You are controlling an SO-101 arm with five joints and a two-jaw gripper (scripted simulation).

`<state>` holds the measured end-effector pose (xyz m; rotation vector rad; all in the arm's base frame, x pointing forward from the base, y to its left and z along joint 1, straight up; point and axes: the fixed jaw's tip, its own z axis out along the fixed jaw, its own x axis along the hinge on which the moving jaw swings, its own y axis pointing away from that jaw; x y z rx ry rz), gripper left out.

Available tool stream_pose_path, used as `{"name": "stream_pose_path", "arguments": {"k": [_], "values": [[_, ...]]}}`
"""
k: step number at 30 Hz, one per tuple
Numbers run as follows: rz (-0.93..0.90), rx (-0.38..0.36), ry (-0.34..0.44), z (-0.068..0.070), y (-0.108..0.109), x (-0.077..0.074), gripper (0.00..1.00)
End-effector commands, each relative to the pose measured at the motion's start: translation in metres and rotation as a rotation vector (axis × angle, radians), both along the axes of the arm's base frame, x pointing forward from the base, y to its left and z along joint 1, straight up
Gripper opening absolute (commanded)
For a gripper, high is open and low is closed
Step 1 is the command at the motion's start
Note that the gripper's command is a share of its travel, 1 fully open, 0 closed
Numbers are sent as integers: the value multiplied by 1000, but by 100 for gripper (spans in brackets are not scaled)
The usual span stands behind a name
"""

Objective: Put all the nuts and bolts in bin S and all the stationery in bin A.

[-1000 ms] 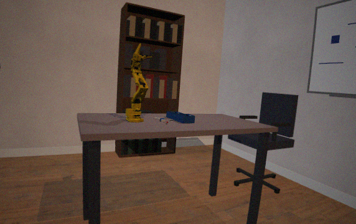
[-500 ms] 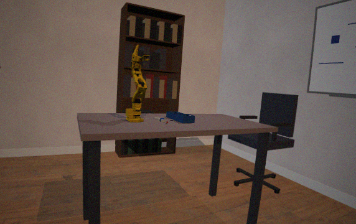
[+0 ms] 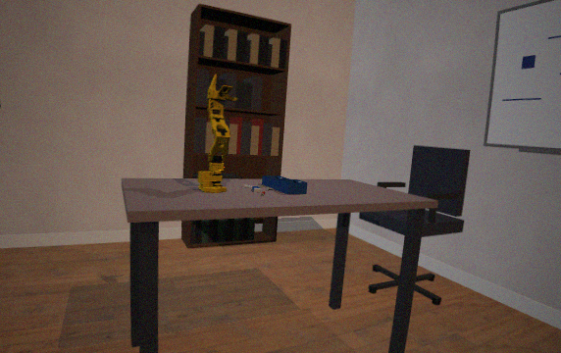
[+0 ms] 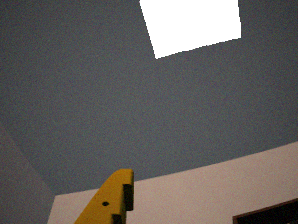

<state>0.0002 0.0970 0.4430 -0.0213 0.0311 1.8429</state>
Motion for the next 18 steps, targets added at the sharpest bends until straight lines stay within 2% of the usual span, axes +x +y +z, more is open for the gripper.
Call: {"name": "stream_pose_path", "arguments": {"k": [1, 10, 13, 18], "values": [[-79, -54, 3, -2, 10, 6, 100], [-247, -205, 11, -11, 41, 19, 100], [-224, -196, 12, -13, 38, 18, 100], [-314, -275, 17, -20, 51, 29, 100]]}}
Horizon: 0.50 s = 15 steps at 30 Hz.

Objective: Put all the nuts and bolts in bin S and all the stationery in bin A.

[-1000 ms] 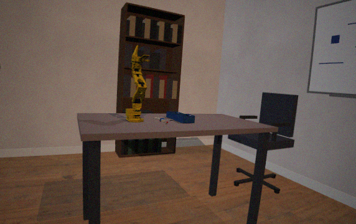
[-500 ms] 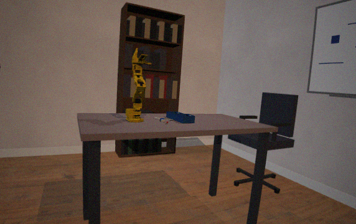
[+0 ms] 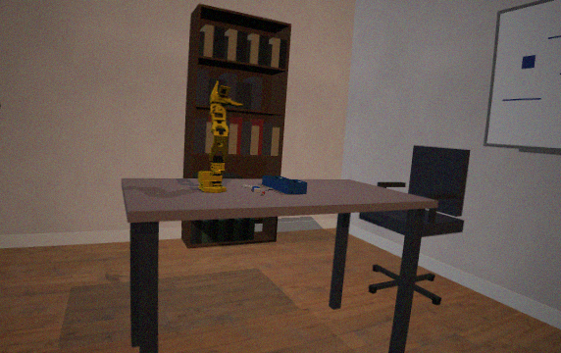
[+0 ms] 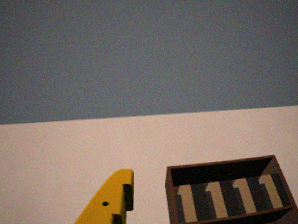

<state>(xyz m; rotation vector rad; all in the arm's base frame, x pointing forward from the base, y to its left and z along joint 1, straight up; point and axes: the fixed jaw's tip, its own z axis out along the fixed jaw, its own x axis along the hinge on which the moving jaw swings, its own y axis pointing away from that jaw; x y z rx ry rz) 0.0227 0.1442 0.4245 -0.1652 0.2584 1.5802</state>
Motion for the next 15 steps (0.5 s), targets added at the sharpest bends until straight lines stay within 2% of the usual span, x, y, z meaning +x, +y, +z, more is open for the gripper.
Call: {"name": "stream_pose_path", "arguments": {"k": [1, 9, 12, 15], "values": [[-81, -49, -3, -3, 7, 9, 100], [-225, -176, 3, -15, 28, 26, 100], [-202, -170, 6, -16, 26, 24, 100], [-250, -216, 8, -21, 32, 31, 100]]}}
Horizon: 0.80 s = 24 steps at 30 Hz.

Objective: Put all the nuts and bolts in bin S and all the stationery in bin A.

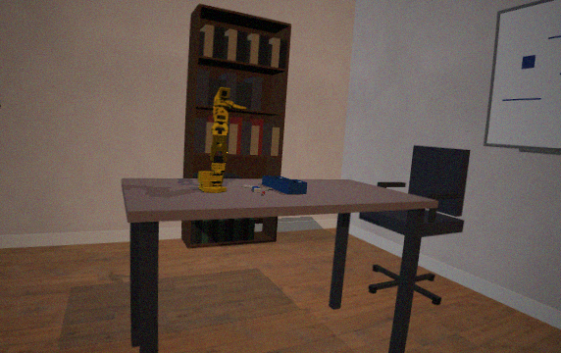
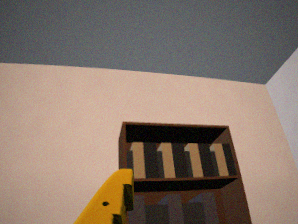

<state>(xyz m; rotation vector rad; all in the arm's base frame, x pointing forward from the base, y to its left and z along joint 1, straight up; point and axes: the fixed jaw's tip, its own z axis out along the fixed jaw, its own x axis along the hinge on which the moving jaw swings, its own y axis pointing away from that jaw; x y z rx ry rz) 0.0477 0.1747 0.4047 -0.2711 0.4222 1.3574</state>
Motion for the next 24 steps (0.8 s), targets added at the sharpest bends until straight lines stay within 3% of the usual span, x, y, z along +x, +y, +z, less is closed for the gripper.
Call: {"name": "stream_pose_path", "arguments": {"k": [1, 11, 14, 24], "values": [[-65, -41, -5, -3, 3, 9, 100], [-225, -196, 1, -22, 22, 32, 100], [-202, -192, 7, -23, 21, 30, 100], [-341, -344, 10, -43, 33, 53, 100]]}}
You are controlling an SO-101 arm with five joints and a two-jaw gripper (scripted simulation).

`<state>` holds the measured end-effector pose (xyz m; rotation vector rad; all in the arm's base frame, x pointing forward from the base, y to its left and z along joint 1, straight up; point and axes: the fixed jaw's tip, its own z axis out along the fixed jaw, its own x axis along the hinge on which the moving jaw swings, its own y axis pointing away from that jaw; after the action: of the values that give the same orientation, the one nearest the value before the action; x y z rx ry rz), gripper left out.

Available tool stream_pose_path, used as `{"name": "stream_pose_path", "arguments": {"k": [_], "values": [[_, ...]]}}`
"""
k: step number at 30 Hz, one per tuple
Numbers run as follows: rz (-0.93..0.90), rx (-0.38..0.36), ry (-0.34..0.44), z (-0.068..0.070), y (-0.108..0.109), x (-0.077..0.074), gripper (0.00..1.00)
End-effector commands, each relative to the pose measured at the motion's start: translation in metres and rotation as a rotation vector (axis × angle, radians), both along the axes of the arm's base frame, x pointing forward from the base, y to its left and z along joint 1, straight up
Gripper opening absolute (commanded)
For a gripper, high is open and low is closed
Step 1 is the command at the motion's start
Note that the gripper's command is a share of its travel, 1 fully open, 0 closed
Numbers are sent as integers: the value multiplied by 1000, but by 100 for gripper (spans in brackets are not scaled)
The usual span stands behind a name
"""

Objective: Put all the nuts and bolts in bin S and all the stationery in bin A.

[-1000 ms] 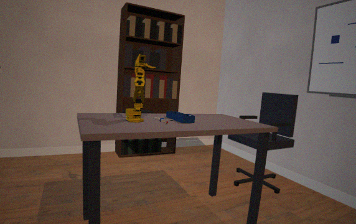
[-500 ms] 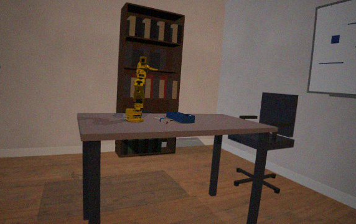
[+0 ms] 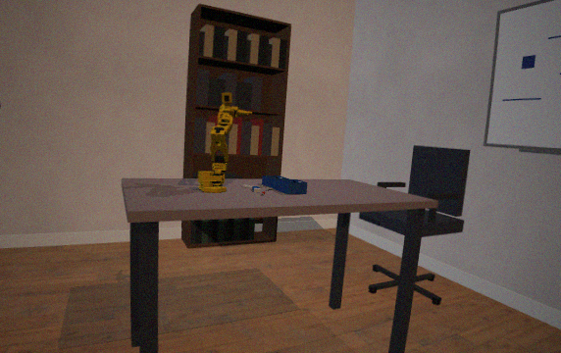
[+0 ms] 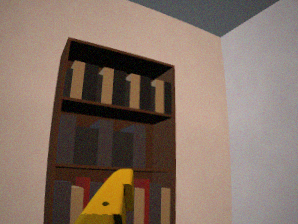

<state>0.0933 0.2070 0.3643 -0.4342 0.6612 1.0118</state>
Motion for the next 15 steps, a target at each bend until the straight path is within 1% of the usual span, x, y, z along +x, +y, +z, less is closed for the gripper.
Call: {"name": "stream_pose_path", "arguments": {"k": [1, 4, 7, 15], "values": [[-65, -53, -11, -5, 2, 10, 100], [-107, -99, -10, -11, 5, 17, 100], [-86, -97, 0, -13, 6, 15, 100], [-180, -217, 2, -30, 11, 32, 100]]}}
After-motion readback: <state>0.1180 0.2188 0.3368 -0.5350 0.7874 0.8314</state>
